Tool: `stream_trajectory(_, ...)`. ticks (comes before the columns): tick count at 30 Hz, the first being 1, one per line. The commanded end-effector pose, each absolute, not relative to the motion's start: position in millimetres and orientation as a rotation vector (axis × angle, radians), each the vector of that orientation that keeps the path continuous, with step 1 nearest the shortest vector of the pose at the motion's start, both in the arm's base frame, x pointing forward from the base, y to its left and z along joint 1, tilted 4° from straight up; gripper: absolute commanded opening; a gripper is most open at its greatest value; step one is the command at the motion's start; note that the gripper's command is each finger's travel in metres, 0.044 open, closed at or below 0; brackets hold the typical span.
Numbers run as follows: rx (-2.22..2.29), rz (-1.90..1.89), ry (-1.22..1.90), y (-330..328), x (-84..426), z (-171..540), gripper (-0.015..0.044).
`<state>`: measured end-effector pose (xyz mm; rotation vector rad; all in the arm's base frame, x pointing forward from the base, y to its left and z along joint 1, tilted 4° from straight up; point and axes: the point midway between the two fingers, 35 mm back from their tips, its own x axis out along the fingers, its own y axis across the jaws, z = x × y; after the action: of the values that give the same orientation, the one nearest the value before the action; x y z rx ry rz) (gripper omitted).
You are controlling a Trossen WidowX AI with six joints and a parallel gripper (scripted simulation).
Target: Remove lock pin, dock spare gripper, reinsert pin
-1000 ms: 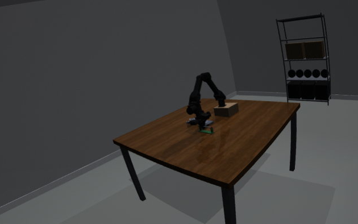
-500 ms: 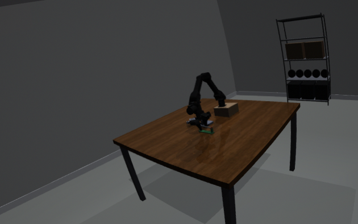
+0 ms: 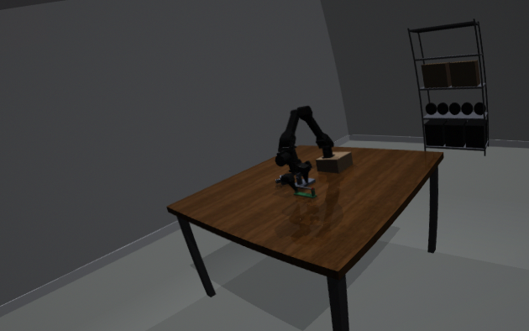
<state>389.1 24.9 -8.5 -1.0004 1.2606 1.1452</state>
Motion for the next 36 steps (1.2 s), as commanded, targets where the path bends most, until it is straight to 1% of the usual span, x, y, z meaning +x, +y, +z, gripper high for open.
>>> stream_trajectory(1,-1.001,1.144,1.259,26,389,2,0.0440)
stream_trajectory(36,-0.980,1.193,1.309,30,381,58,0.0440)
